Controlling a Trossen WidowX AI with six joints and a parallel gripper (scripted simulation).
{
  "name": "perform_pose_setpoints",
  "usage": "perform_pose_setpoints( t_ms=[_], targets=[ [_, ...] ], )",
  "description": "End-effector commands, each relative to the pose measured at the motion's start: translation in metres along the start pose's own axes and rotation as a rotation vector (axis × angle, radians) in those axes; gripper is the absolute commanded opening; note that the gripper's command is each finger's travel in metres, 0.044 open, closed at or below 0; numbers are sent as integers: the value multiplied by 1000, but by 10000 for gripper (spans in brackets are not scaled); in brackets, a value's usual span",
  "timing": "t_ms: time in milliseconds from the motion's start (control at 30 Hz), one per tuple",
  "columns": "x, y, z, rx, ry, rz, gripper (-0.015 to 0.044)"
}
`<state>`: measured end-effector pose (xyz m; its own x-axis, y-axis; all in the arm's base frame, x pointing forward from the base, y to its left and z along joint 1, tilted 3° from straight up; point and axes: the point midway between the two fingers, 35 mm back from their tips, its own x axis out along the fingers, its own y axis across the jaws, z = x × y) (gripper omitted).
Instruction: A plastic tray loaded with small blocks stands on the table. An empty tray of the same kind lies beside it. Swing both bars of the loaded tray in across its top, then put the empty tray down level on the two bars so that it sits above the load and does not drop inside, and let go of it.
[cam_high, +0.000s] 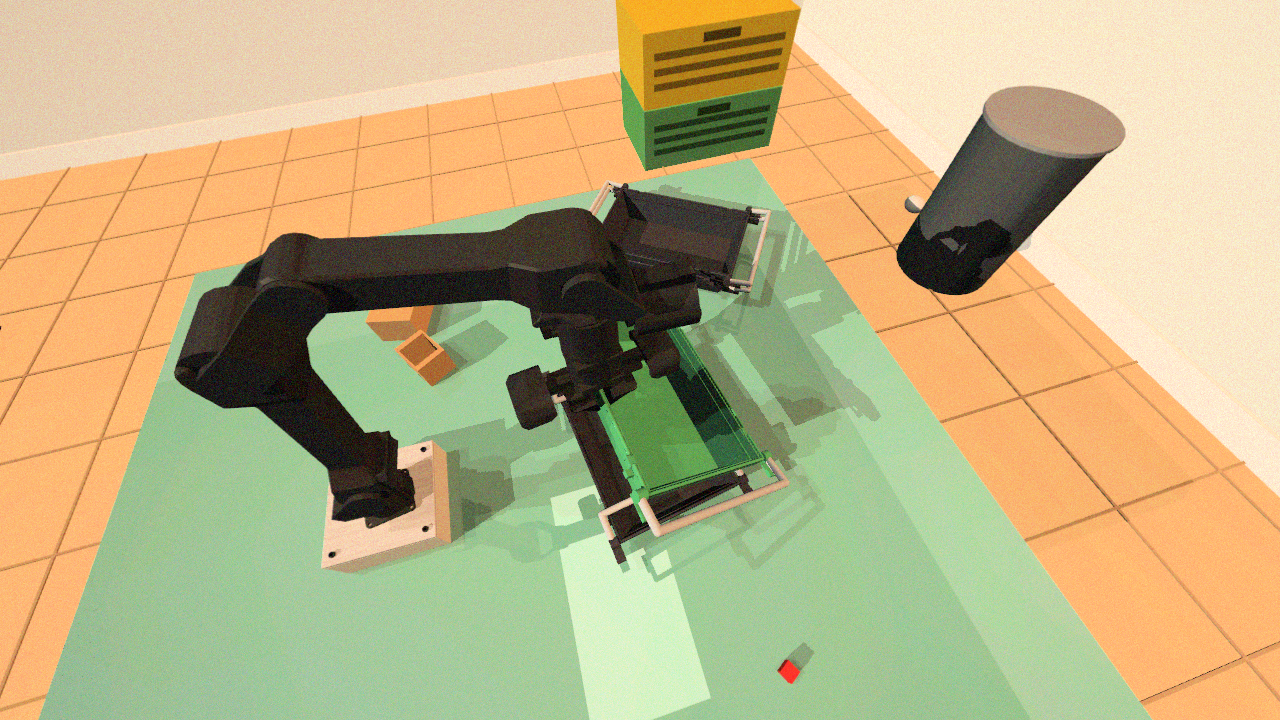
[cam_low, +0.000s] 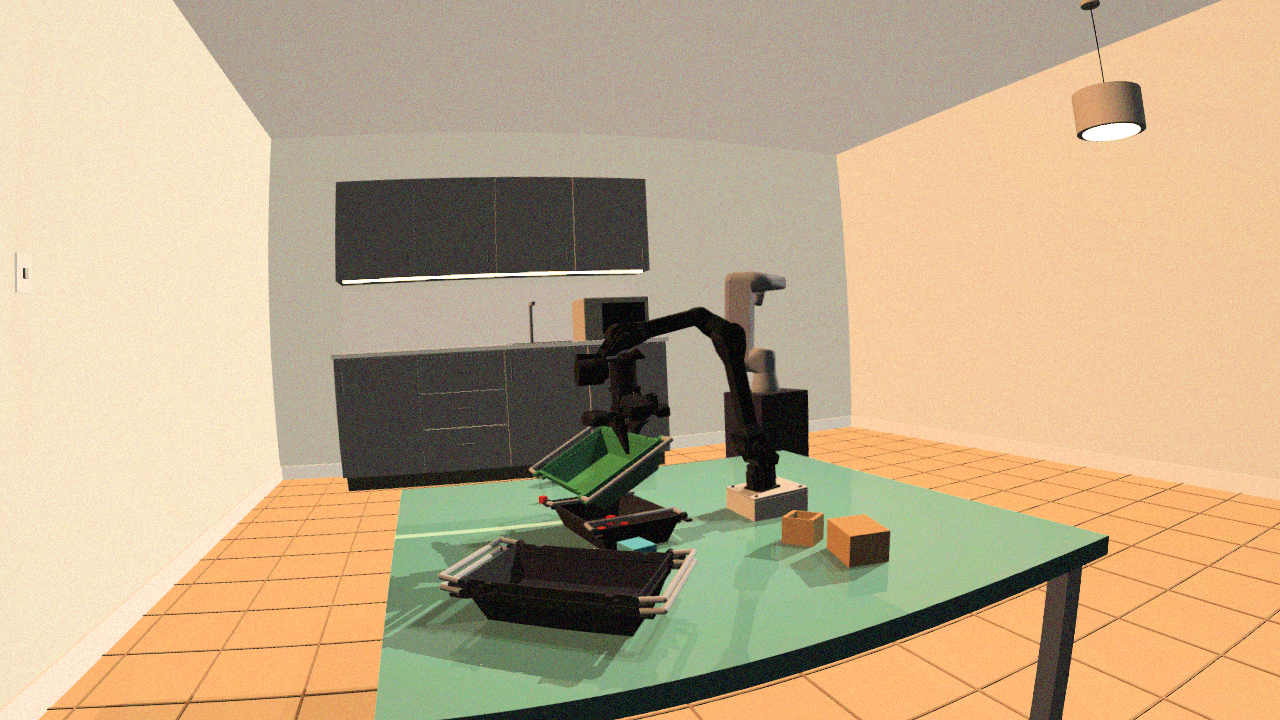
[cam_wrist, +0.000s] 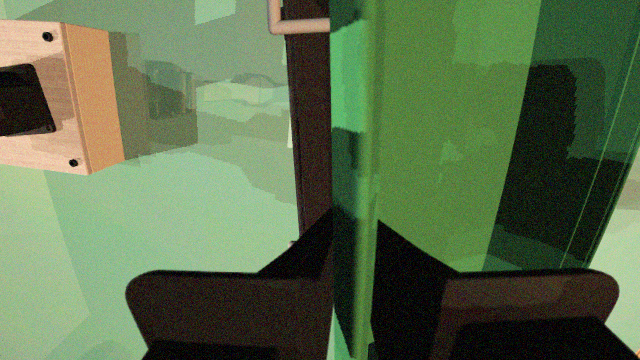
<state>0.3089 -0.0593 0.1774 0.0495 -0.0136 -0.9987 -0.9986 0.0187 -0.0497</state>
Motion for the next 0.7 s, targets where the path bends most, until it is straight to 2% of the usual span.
perform_pose_setpoints(
  t_ms=[0,667],
  targets=[
    [0,-2,0,-5,3,-25,0],
    [26,0,0,-5,3,-24,0]
  ],
)
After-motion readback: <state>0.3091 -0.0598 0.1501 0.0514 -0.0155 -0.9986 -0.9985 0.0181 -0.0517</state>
